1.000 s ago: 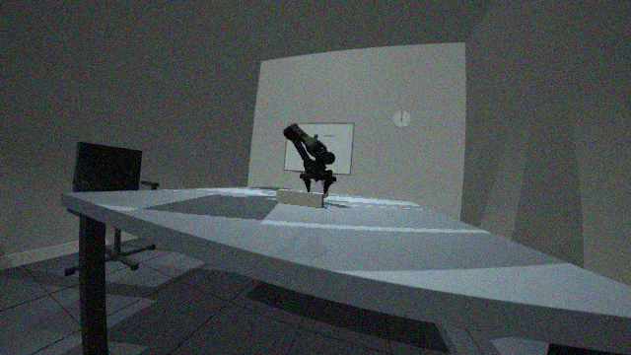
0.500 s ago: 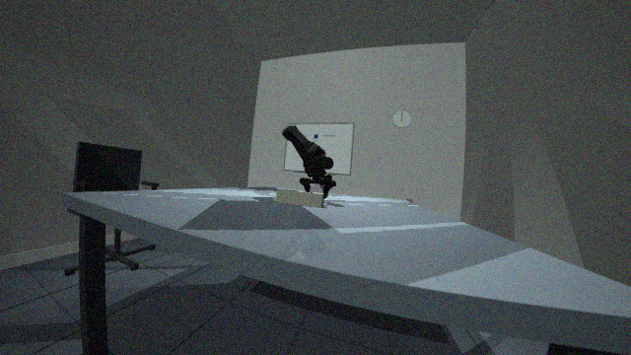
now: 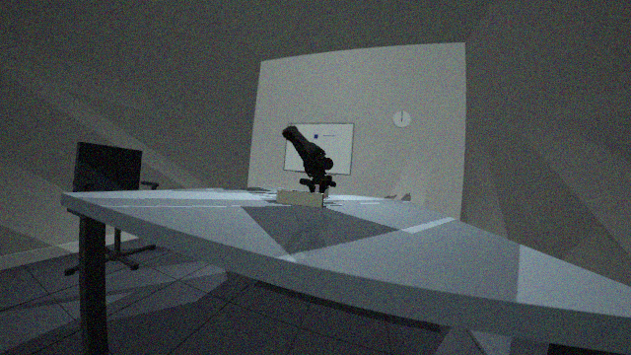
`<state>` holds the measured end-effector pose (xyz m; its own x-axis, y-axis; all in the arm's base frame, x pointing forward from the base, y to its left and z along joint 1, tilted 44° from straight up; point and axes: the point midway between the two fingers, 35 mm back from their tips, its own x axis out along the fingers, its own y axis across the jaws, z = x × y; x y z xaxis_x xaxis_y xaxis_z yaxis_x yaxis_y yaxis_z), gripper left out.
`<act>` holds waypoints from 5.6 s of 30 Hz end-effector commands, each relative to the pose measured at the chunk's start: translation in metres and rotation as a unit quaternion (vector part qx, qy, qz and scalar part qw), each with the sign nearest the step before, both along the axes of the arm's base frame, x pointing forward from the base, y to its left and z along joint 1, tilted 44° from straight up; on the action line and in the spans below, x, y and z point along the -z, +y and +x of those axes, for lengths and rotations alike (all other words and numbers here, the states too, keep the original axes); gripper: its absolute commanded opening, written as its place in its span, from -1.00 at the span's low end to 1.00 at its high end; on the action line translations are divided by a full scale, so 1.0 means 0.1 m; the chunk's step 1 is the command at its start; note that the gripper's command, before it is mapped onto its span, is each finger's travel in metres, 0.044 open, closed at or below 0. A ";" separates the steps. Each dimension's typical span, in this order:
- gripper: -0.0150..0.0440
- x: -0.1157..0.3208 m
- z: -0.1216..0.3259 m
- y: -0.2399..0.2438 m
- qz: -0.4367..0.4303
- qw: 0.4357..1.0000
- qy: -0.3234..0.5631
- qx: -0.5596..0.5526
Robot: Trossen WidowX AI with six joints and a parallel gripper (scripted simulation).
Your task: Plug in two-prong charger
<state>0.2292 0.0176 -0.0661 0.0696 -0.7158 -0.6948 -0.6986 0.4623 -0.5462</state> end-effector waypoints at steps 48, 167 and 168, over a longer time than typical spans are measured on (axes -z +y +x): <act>-0.49 -0.47 0.23 -0.02 0.027 0.985 -0.116 0.125; -0.49 -0.59 1.03 -0.32 0.037 0.947 -0.220 0.232; -0.49 -0.59 1.03 -0.32 0.037 0.947 -0.220 0.232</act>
